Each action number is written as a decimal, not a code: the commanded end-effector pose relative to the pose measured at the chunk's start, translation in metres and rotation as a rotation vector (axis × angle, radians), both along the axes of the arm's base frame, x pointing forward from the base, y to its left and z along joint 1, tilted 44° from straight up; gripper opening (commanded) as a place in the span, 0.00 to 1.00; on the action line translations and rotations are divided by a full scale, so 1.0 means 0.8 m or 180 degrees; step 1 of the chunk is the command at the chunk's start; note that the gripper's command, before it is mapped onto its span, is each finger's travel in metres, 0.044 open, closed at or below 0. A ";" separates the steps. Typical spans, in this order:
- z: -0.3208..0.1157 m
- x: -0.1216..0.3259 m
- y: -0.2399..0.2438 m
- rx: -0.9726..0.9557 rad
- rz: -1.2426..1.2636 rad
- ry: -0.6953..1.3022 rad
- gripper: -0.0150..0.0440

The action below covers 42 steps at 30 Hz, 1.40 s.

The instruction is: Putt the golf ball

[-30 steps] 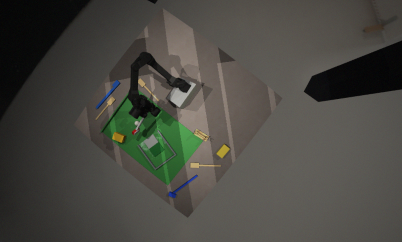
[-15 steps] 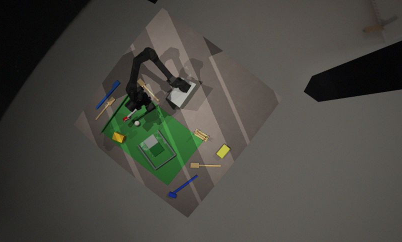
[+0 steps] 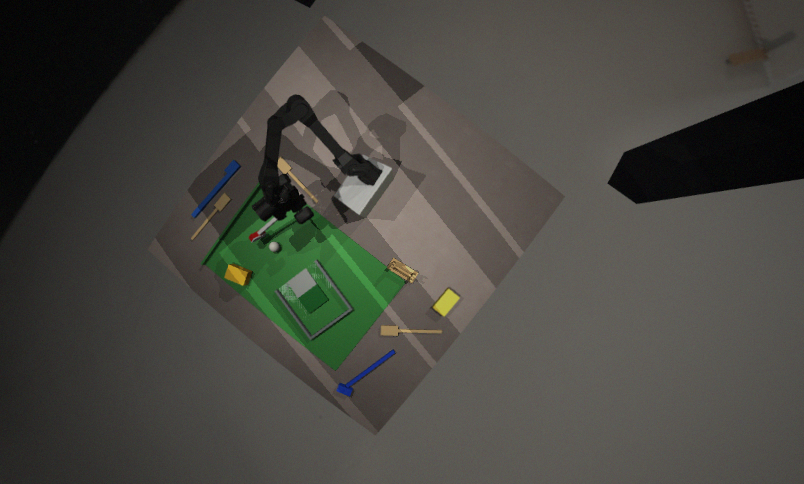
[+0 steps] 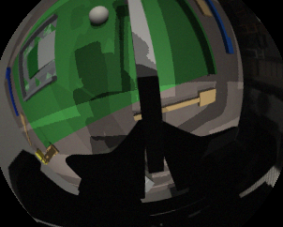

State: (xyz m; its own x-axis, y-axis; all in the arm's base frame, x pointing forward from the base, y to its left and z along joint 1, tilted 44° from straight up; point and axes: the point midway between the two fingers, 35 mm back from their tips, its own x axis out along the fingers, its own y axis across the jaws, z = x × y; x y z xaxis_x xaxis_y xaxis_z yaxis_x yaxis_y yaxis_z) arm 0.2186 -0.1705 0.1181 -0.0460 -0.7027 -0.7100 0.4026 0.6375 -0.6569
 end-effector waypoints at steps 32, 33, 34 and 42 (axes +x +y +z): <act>-0.016 -0.007 -0.032 0.0002 -0.0001 0.0009 0.25; -0.014 -0.009 -0.035 0.0003 0.0001 0.0009 0.25; -0.011 -0.011 -0.039 0.0003 0.0004 0.0010 0.25; -0.003 -0.017 -0.048 0.0002 0.0011 0.0013 0.25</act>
